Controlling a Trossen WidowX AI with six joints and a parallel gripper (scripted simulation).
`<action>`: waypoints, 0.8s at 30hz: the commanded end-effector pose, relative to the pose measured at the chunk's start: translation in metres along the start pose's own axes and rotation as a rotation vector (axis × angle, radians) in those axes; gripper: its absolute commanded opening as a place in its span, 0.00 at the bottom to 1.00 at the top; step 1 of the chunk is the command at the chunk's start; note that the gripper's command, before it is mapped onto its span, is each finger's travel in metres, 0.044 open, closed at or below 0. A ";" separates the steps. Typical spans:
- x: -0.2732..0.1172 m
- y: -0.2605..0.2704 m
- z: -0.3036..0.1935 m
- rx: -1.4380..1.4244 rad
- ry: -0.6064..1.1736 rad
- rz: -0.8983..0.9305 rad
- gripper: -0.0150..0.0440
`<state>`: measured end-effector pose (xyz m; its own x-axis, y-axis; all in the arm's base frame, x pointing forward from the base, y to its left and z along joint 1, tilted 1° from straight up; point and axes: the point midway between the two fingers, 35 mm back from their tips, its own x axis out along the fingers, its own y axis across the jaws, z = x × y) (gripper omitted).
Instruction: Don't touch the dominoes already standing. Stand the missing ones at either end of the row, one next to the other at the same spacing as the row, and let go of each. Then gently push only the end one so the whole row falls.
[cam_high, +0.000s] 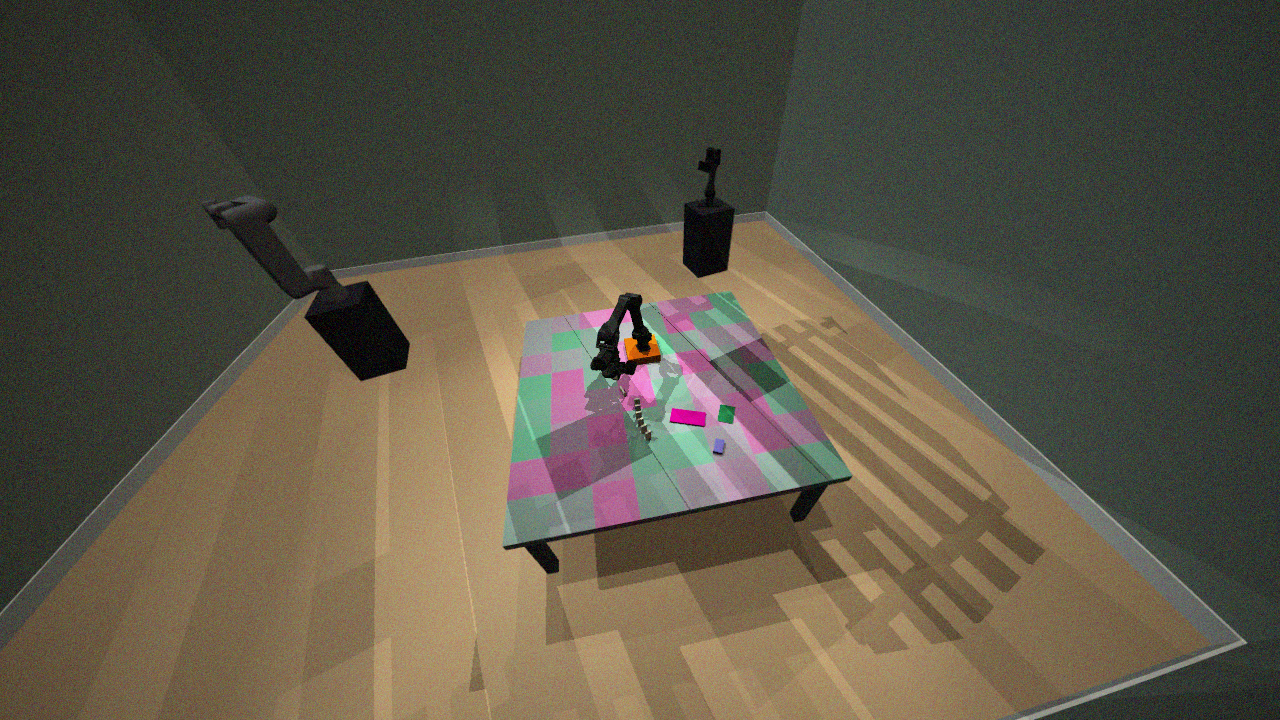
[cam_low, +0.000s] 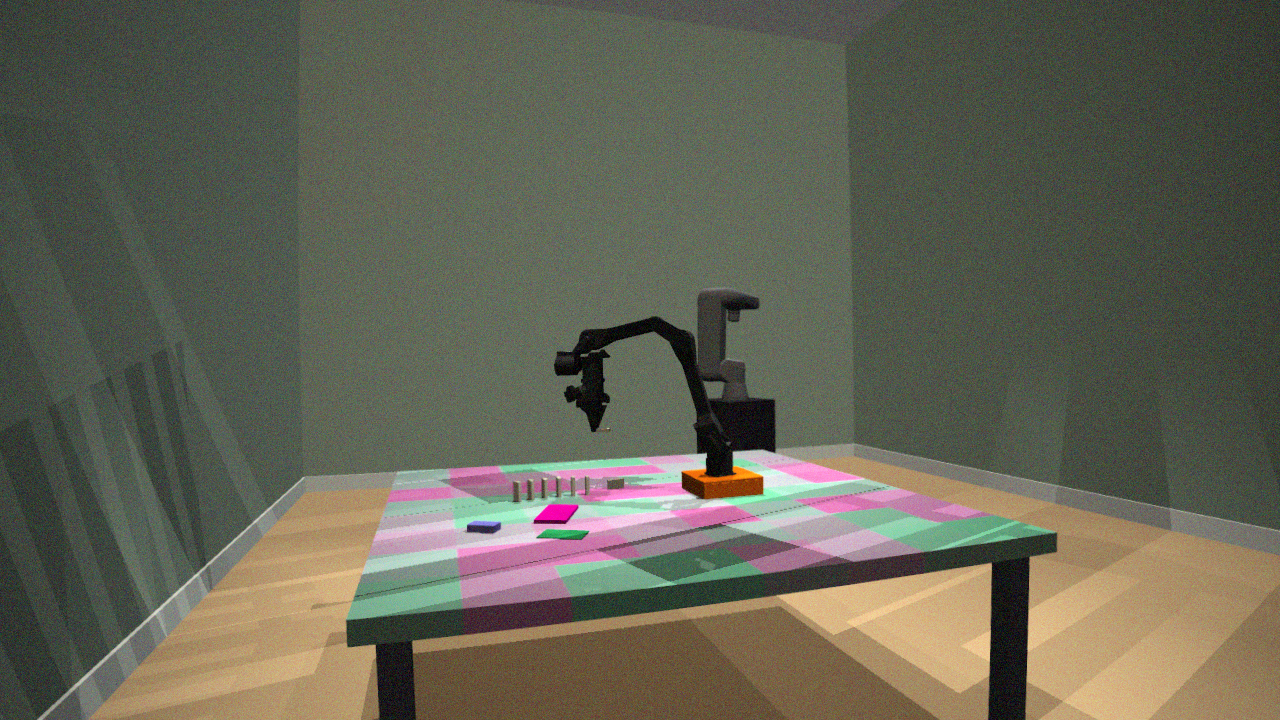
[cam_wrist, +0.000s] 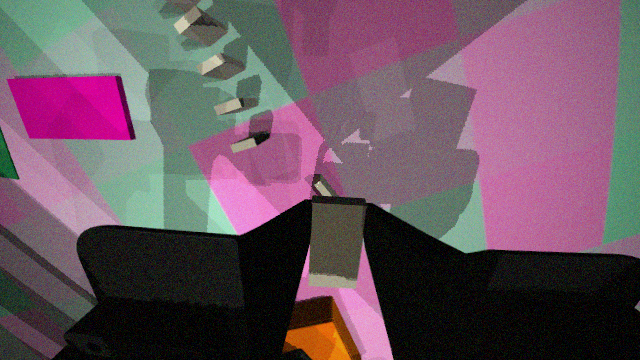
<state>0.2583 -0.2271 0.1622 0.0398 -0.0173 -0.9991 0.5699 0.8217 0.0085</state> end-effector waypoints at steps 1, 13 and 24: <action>-0.004 0.063 -0.020 0.007 0.001 0.012 0.44; -0.002 0.181 -0.105 0.190 0.003 0.018 0.44; 0.008 0.185 -0.099 0.151 -0.075 -0.008 0.44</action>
<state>0.2796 -0.0216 0.1575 0.0664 -0.0307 -0.9973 0.7007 0.7130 0.0248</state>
